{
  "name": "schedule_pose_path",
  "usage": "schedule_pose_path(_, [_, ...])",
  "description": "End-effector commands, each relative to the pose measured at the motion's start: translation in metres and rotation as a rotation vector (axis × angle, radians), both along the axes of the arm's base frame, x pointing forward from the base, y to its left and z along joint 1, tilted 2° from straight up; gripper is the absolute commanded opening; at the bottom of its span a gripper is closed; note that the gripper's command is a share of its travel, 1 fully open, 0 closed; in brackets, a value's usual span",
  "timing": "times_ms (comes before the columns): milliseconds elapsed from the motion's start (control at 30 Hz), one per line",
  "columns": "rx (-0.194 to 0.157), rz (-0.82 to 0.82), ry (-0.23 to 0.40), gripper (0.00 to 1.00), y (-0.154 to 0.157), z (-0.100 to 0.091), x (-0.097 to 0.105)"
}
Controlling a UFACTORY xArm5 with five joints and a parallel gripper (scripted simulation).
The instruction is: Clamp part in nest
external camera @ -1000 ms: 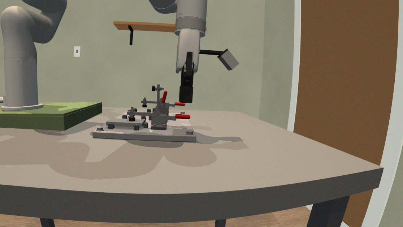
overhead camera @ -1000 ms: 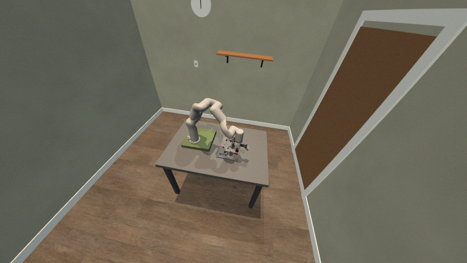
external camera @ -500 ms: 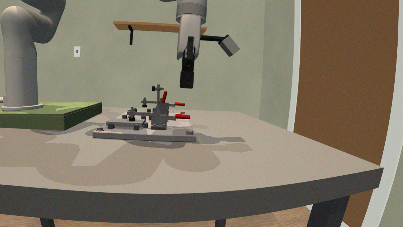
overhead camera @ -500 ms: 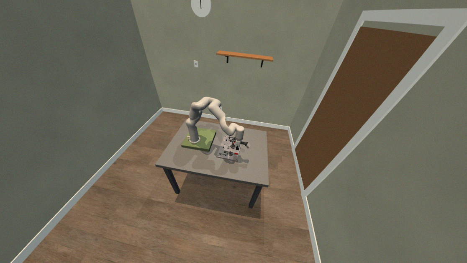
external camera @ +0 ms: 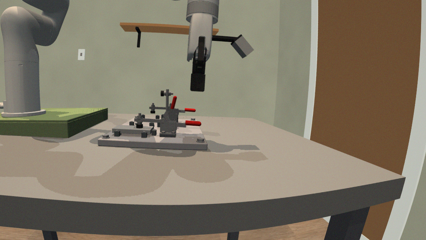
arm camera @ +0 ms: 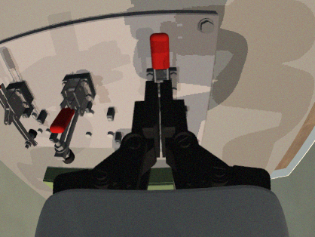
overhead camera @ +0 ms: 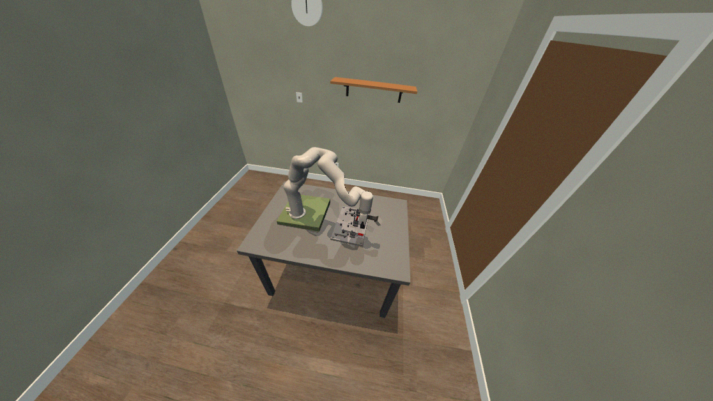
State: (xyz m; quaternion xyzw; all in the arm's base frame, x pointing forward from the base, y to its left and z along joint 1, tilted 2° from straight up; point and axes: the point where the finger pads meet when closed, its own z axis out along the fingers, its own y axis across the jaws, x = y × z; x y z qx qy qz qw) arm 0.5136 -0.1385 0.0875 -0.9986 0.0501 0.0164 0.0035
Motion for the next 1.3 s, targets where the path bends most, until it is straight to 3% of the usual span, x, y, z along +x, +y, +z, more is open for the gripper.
schedule_pose_path(0, [-0.001,0.000,-0.004,0.00,-0.0004,0.0019,0.0014])
schedule_pose_path(1133, [-0.001,0.000,-0.004,0.00,-0.0004,0.0019,0.0014])
schedule_pose_path(1167, [-0.001,0.000,-0.004,1.00,-0.0004,0.0019,0.0014])
schedule_pose_path(1267, [-0.001,0.000,-0.004,1.00,-0.0004,0.0019,0.0014])
